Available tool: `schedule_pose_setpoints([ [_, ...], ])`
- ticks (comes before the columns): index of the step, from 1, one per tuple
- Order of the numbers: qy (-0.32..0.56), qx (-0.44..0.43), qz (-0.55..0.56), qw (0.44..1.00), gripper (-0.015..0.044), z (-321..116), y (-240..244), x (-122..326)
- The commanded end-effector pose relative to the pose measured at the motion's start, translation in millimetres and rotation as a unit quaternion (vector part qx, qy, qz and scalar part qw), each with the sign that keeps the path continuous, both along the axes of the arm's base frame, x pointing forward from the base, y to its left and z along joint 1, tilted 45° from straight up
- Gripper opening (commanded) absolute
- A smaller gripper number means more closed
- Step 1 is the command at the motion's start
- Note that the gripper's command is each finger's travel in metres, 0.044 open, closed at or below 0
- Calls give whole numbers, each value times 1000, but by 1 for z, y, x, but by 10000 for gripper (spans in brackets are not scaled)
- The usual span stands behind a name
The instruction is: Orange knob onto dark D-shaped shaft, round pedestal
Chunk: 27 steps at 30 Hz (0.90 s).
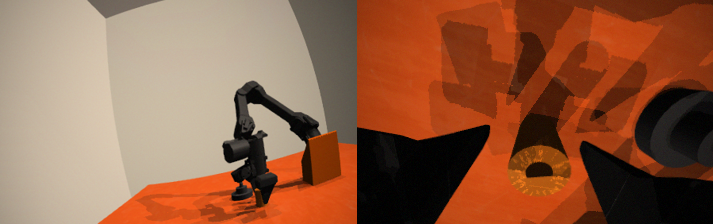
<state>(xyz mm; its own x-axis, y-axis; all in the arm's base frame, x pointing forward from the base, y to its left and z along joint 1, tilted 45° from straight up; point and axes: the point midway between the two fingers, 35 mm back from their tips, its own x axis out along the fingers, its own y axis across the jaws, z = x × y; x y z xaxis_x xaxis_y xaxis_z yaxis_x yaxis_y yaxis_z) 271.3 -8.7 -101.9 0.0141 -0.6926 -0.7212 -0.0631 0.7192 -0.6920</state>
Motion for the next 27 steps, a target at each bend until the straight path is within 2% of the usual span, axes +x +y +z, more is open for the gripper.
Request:
schedule_pose_setpoints([
  [1, 4, -3, 2, 1000, 440, -4, -5, -2],
  [5, 4, -4, 2, 1000, 440, -7, -8, -2],
  [14, 4, -4, 2, 1000, 204, -7, -8, -2],
  [21, 4, -4, 2, 1000, 157, -7, -8, -2],
  [27, 3, 1, 3, 1000, 0, 8, 11, 1],
])
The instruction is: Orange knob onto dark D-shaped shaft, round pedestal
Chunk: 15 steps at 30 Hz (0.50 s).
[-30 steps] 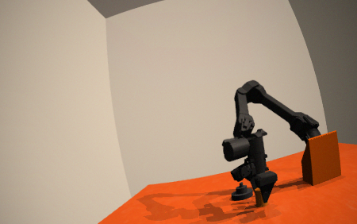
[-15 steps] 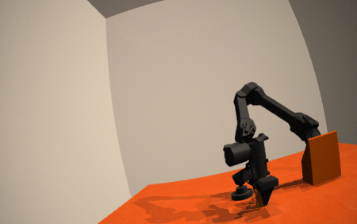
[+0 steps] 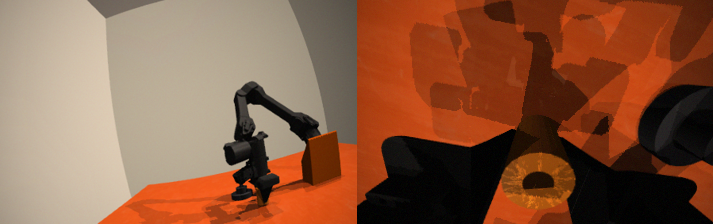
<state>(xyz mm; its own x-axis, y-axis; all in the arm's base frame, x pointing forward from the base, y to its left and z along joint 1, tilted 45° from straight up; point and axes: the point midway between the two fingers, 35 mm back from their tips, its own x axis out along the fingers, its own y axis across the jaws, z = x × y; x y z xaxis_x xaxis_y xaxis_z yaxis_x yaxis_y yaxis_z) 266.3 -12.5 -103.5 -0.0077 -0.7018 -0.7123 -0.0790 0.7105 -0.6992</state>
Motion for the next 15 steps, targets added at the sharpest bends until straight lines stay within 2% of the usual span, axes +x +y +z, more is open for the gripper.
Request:
schedule_pose_setpoints([
  [1, -10, 8, 5, 1000, 0, 14, 21, 7],
  [15, -9, 7, 4, 1000, 0, 88, 94, -5],
])
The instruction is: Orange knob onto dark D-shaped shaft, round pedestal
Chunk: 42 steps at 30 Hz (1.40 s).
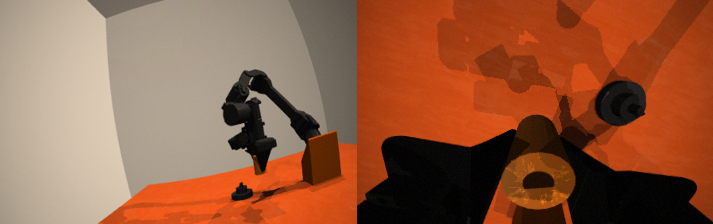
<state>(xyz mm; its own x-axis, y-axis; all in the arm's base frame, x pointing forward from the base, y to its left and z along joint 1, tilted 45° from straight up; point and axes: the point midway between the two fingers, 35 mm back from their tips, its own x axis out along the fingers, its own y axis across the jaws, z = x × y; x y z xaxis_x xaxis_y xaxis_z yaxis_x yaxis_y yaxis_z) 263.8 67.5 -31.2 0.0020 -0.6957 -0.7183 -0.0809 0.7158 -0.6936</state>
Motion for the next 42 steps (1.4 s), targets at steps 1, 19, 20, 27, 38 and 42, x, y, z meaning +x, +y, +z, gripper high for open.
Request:
schedule_pose_setpoints([
  [1, -6, 3, -1, 1000, 0, 19, 17, -4],
  [19, -13, 15, -12, 1000, 0, 32, -11, 14],
  [20, -15, 16, -13, 1000, 0, 33, -13, 15],
  [27, -20, 20, -17, 999, 0, 40, -29, 23],
  [38, -17, 18, -10, 1000, 0, 53, -56, 35],
  [42, -16, 17, -8, 1000, 0, 58, -67, 39],
])
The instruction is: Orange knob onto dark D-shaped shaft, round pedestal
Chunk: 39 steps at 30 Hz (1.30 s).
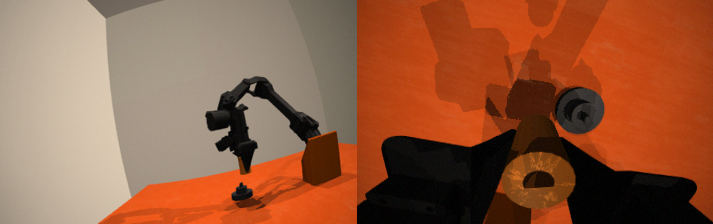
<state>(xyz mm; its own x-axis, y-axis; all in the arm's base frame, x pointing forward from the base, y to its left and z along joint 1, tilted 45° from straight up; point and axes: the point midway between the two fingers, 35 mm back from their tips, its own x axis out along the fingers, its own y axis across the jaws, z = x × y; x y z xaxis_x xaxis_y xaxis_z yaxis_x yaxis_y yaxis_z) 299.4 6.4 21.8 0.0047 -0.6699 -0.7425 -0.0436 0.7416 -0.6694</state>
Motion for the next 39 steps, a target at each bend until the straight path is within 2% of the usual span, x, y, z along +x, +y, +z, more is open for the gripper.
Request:
schedule_pose_setpoints([
  [1, -2, -2, 5, 1000, 0, 6, -9, 4],
  [23, 6, -21, 12, 1000, 0, 35, -69, 13],
  [39, 4, -22, 10, 1000, 0, 19, -86, 13],
])
